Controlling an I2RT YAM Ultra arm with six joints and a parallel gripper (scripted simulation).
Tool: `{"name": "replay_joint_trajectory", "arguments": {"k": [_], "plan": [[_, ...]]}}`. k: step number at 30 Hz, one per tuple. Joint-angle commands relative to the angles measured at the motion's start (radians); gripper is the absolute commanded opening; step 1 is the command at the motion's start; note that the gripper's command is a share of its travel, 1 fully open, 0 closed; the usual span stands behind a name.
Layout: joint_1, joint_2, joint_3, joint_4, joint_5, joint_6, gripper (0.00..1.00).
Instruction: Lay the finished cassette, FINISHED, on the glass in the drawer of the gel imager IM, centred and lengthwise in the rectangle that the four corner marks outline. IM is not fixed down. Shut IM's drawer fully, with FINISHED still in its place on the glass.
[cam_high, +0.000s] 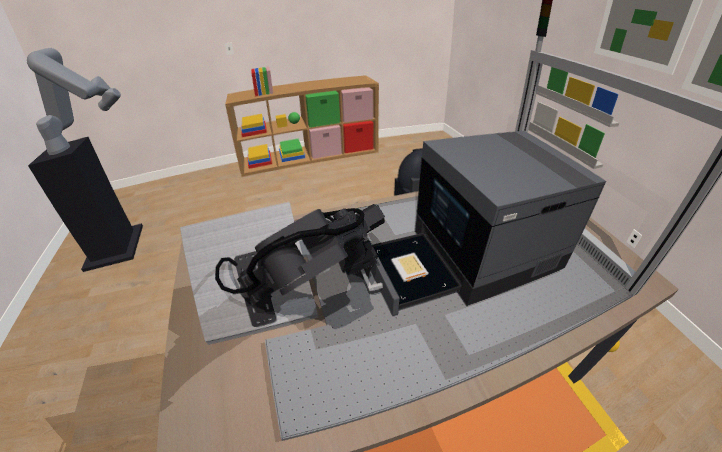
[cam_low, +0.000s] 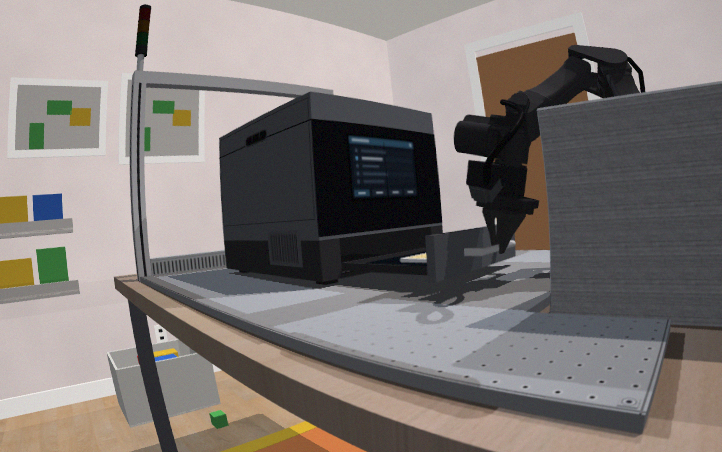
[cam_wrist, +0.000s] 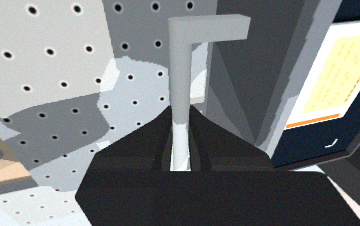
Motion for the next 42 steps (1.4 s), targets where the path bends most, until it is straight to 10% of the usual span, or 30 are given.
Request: {"name": "replay_joint_trajectory", "arguments": {"k": [1, 4, 10, 42], "plan": [[0.009, -0.003, 0.004, 0.001, -0.005, -0.002, 0.0], [0.009, -0.003, 0.004, 0.001, -0.005, -0.002, 0.0], [-0.001, -0.071, -0.134, 0.254, 0.014, -0.132, 0.0], [-0.041, 0.05, 0.033, 0.274, -0.006, -0.203, 0.0]]}}
